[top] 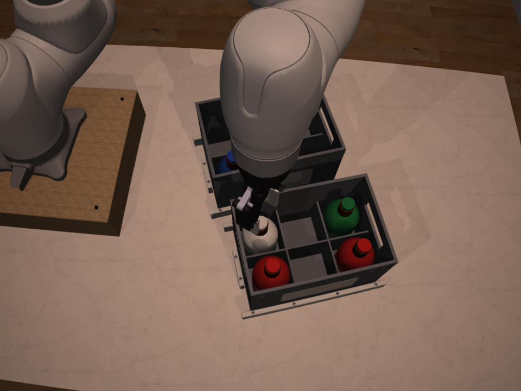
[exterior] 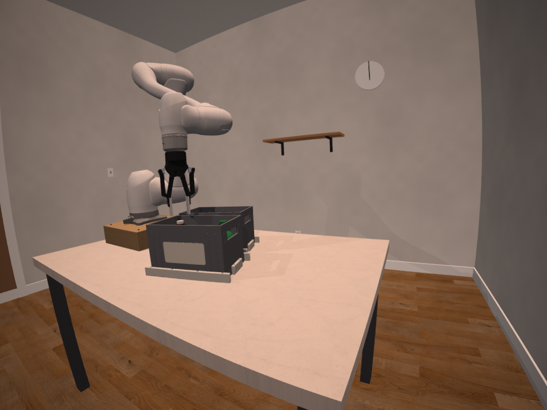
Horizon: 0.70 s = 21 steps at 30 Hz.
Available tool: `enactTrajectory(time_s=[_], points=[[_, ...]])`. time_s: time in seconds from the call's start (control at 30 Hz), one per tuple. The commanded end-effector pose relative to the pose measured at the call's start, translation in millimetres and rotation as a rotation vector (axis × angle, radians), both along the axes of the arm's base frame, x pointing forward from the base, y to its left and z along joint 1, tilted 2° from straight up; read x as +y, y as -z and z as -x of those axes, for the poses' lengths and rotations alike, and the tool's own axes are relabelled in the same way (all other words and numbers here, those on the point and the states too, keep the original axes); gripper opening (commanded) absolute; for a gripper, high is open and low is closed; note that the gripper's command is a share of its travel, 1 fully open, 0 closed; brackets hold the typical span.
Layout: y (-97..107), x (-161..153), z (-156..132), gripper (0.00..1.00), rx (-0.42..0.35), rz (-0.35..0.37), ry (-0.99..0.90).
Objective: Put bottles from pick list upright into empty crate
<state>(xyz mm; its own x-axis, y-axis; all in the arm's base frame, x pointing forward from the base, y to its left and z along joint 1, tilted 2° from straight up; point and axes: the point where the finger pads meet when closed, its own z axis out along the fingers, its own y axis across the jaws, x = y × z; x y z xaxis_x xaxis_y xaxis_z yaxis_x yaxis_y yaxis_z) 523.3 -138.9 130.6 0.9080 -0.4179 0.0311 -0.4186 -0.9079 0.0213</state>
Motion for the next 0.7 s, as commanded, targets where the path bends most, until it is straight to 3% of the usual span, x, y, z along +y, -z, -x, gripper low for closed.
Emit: enactTrajectory(time_s=[0.0,0.67], points=[[3,0,0,0.38,0.000,0.000,0.000],[27,-1,-1,0.38,0.000,0.000,0.000]])
